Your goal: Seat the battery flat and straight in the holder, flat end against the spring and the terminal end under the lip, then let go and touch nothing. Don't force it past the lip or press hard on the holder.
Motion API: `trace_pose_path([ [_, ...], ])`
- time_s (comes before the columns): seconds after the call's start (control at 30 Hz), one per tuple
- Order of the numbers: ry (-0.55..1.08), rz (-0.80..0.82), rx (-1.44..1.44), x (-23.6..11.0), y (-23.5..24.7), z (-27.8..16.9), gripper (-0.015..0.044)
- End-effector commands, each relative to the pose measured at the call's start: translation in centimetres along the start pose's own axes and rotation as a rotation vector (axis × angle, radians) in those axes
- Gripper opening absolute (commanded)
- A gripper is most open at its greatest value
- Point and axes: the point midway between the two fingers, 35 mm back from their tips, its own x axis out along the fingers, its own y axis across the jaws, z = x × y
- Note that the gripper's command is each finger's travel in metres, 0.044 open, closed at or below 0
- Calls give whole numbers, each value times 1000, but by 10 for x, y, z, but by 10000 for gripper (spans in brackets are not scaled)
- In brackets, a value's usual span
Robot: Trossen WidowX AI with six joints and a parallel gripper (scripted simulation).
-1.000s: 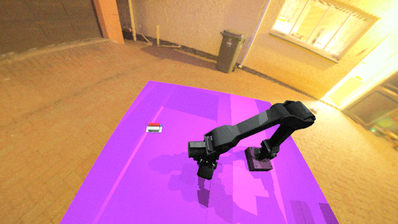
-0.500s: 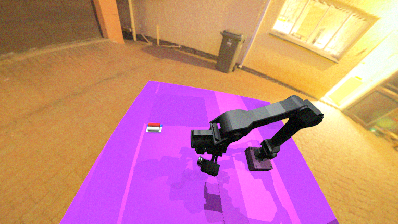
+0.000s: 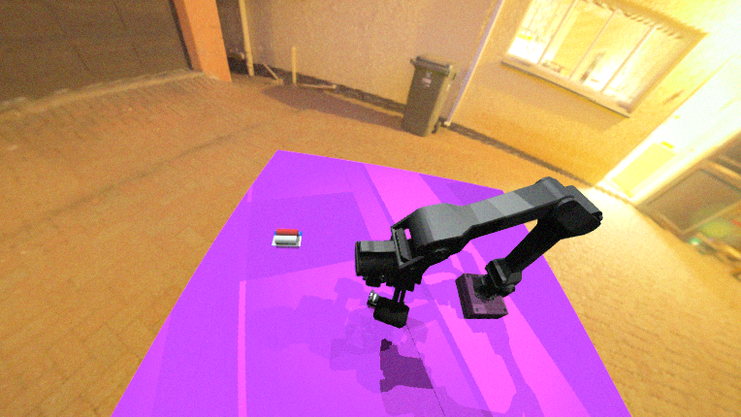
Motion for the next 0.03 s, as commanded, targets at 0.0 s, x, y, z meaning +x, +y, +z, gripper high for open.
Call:
trace_pose_path([
  [0.0,1,0,-3,-1,0,0,440],
])
